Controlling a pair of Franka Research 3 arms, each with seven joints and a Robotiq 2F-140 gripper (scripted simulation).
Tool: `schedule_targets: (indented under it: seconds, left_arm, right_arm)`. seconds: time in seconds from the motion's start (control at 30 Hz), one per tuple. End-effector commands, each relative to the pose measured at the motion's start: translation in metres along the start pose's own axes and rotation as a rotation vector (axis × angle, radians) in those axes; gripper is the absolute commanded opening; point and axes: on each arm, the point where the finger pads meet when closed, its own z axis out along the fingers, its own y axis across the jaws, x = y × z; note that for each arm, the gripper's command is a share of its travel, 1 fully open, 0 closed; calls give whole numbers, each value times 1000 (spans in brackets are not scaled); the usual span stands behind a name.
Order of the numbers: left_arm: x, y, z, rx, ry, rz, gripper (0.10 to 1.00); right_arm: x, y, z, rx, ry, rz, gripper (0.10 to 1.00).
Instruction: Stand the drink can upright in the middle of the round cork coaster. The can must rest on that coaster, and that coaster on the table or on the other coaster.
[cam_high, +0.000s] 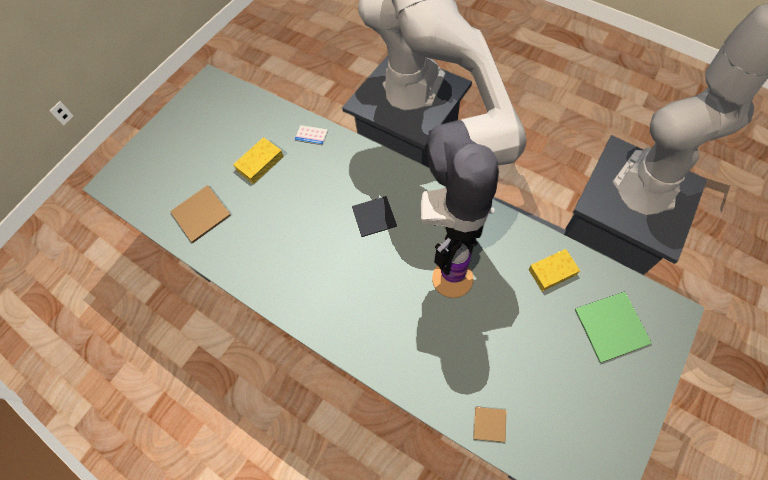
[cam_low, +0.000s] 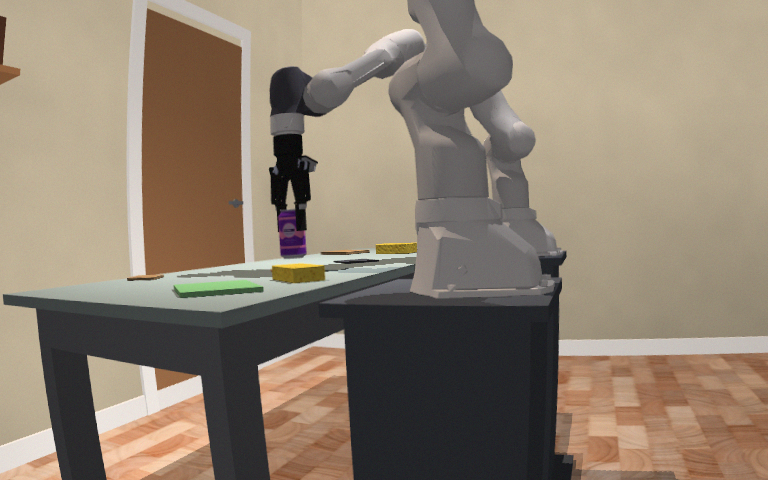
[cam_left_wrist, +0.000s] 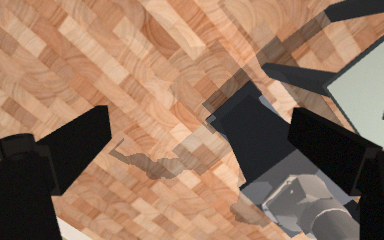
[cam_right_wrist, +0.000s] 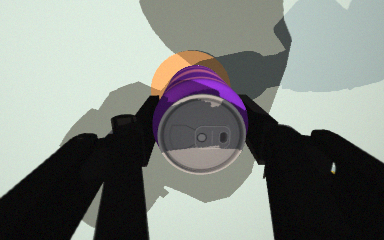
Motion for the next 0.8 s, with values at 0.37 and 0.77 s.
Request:
schedule_targets:
  seconds: [0.37,0.77]
  left_arm:
    - [-2,0,-1,1,-2,7,1000]
    - [-2,0,-1,1,-2,7,1000]
  right_arm:
    - [-4,-3,7,10,-12,3,99]
    - [-4,-3,9,10,-12,3,99]
